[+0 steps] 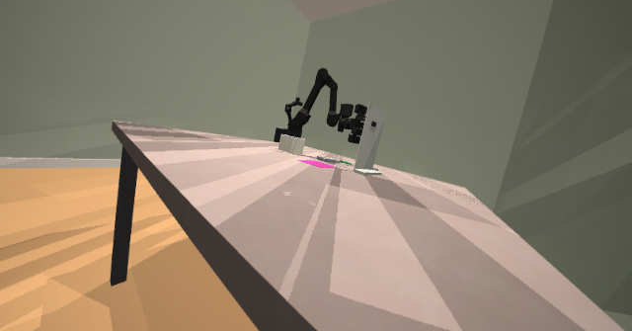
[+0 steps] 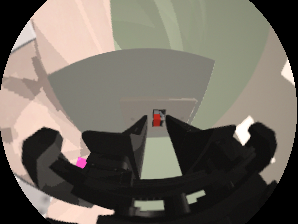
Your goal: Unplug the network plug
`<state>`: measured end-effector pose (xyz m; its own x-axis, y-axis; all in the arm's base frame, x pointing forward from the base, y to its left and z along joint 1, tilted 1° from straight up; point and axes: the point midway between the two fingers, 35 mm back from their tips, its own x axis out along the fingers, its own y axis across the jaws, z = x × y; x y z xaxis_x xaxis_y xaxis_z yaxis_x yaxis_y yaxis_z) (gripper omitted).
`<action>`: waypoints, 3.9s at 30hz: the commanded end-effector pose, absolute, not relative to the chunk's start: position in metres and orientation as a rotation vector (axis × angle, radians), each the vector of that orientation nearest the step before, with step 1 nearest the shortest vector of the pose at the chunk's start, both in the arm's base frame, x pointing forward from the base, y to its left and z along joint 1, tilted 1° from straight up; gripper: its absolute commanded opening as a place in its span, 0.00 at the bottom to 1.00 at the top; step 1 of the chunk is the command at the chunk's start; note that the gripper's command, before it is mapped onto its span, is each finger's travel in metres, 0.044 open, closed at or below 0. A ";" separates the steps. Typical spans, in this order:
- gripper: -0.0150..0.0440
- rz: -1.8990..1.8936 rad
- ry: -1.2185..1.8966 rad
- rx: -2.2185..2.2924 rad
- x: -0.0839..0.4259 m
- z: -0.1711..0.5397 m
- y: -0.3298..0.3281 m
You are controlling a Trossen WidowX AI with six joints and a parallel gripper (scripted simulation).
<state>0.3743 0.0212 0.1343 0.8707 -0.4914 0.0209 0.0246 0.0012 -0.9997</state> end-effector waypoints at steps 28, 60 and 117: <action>0.25 -0.418 0.379 -1.529 0.371 0.135 0.023; 0.25 -0.416 0.381 -1.529 0.351 0.134 0.030; 0.25 -0.414 0.383 -1.529 0.320 0.132 0.049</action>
